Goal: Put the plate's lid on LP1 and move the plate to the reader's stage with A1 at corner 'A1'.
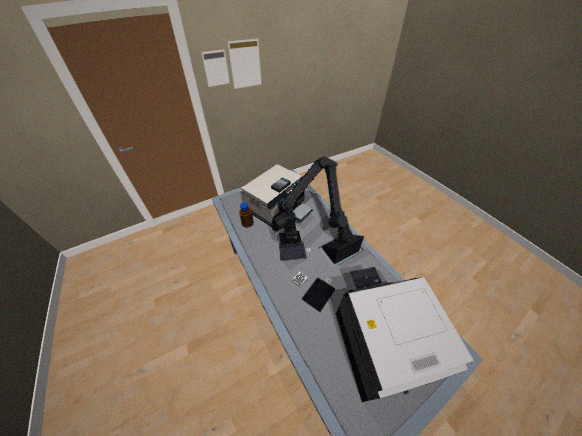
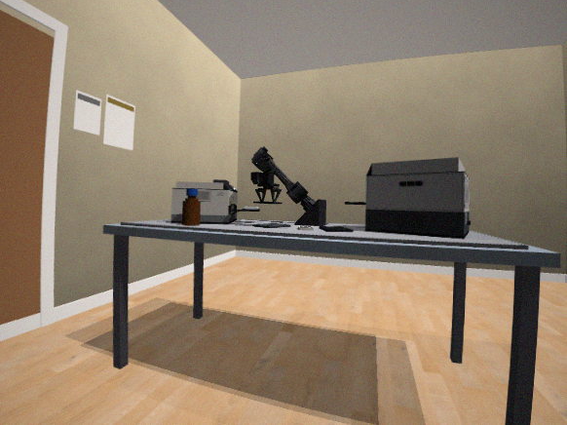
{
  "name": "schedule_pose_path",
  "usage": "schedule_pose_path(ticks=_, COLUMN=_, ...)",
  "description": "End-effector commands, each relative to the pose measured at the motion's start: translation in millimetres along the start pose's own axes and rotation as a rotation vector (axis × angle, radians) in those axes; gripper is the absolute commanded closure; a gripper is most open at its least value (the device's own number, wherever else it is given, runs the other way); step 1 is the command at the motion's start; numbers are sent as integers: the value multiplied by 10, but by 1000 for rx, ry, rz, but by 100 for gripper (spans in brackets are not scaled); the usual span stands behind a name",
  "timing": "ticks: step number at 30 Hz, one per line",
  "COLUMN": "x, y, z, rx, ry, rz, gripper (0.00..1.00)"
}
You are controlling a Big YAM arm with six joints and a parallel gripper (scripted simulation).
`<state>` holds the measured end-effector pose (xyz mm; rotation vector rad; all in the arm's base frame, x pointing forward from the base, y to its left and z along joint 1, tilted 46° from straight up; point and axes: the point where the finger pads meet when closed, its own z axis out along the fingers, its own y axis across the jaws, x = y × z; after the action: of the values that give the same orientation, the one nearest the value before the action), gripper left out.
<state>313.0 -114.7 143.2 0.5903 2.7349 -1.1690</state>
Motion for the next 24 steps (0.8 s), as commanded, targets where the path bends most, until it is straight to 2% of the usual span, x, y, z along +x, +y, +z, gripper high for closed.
schedule_pose_path(ticks=1, x=49, y=107, z=-13, rx=18, ry=-2, rz=63, gripper=15)
schedule_pose_path(ticks=4, x=65, y=141, z=-7, rx=25, ry=-4, rz=70, gripper=15)
schedule_pose_path(ticks=7, x=12, y=198, z=-29, rx=9, ry=0, rz=68, gripper=15)
schedule_pose_path(ticks=9, x=8, y=230, z=3, rx=21, ry=9, rz=97, gripper=15)
schedule_pose_path(ticks=17, x=-59, y=218, z=-79, rx=-2, ry=-33, rz=104, gripper=15)
schedule_pose_path(ticks=24, x=-29, y=162, z=-18, rx=5, ry=-17, rz=101, gripper=15)
